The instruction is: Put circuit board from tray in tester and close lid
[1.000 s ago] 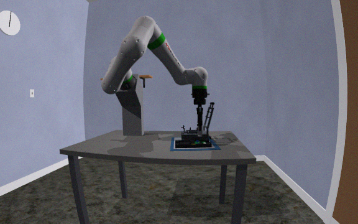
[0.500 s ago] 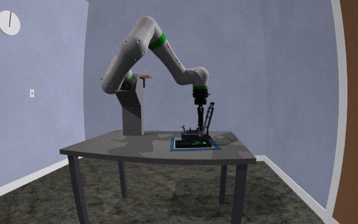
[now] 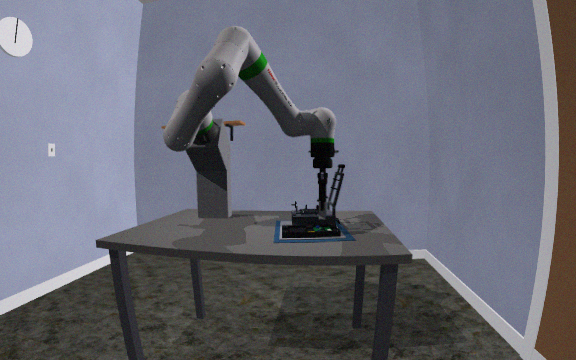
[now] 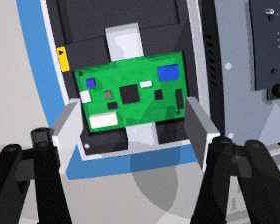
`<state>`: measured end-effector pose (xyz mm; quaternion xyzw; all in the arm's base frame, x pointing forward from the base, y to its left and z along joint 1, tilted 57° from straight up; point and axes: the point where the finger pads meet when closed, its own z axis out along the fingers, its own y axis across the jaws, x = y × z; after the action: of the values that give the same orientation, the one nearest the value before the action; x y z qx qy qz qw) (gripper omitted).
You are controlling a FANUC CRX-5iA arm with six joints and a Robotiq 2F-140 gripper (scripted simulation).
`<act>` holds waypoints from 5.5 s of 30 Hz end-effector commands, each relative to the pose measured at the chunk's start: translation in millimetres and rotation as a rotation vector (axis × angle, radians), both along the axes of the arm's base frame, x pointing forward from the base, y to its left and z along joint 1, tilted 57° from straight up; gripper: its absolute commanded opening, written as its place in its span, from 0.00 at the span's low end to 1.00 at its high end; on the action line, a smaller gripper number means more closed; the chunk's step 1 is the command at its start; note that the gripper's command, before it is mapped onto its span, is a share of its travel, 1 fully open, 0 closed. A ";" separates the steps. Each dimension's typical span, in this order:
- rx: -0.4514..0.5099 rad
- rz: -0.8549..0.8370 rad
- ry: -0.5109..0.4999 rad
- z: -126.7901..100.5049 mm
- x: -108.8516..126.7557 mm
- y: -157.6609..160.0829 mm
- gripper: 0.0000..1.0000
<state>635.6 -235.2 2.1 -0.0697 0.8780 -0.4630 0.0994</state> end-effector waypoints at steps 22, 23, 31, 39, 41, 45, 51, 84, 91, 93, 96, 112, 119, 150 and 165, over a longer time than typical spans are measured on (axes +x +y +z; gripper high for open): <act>0.173 -0.398 -0.579 0.0 0.1 0.3 0.58; 0.180 -0.414 -0.603 0.0 0.1 0.3 0.58; 0.227 -0.522 -0.759 0.0 0.1 0.3 0.58; 0.288 -0.662 -0.962 0.0 0.1 0.3 0.58; 0.302 -0.694 -1.009 0.0 0.1 0.3 0.58; 0.323 -0.744 -1.081 0.0 0.1 0.3 0.58; 0.334 -0.769 -1.116 0.0 0.1 0.3 0.58; 0.337 -0.774 -1.125 0.0 0.1 0.3 0.58; 0.337 -0.774 -1.125 0.0 0.1 0.3 0.58; 0.337 -0.774 -1.125 0.0 0.1 0.3 0.58; 0.337 -0.774 -1.125 0.0 0.1 0.3 0.58; 0.337 -0.774 -1.125 -0.1 0.2 0.1 0.58; 0.337 -0.774 -1.125 -0.2 0.2 -0.1 0.58; 0.337 -0.774 -1.125 -1.1 0.6 -1.3 0.58; 0.337 -0.774 -1.125 -1.5 0.8 -1.9 0.58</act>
<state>636.2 -237.3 0.7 0.5144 0.7147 -0.2888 0.3757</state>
